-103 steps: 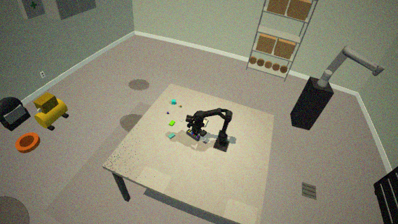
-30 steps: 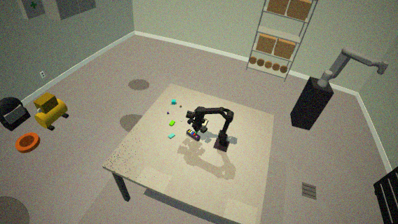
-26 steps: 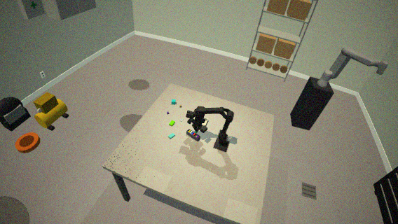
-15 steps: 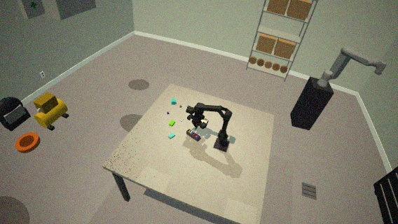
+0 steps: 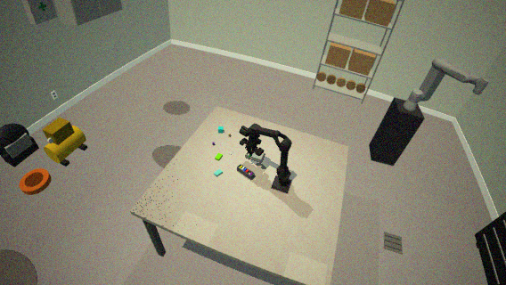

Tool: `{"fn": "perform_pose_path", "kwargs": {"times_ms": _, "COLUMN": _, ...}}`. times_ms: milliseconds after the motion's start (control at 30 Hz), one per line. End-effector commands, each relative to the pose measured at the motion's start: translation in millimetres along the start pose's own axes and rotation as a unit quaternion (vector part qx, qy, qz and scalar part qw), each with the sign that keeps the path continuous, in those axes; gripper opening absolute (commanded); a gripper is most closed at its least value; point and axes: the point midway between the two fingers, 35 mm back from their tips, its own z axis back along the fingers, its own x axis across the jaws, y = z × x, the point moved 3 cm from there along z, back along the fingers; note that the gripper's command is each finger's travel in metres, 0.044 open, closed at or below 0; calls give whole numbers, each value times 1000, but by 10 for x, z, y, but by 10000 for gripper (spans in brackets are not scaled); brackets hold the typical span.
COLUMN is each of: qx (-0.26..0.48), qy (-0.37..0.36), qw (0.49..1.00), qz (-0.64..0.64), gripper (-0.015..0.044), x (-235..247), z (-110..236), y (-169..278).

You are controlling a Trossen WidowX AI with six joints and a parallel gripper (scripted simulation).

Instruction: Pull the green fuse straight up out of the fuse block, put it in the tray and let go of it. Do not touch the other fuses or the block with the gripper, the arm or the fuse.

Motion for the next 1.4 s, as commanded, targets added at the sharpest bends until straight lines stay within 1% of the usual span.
{"fn": "perform_pose_path", "kwargs": {"times_ms": 0, "qx": 2, "qy": 0, "qw": 1000, "qz": 1, "gripper": 0, "x": 91, "z": 1, "y": -212}}
{"fn": "perform_pose_path", "kwargs": {"times_ms": 467, "qx": 0, "qy": -2, "qw": 1000, "qz": 2, "gripper": 0, "x": 235, "z": -14, "y": -966}}
{"fn": "perform_pose_path", "kwargs": {"times_ms": 667, "qx": 0, "qy": -2, "qw": 1000, "qz": 2, "gripper": 0, "x": 237, "z": -37, "y": -977}}
{"fn": "perform_pose_path", "kwargs": {"times_ms": 1367, "qx": 0, "qy": -2, "qw": 1000, "qz": 2, "gripper": 0, "x": 238, "z": -376, "y": -977}}
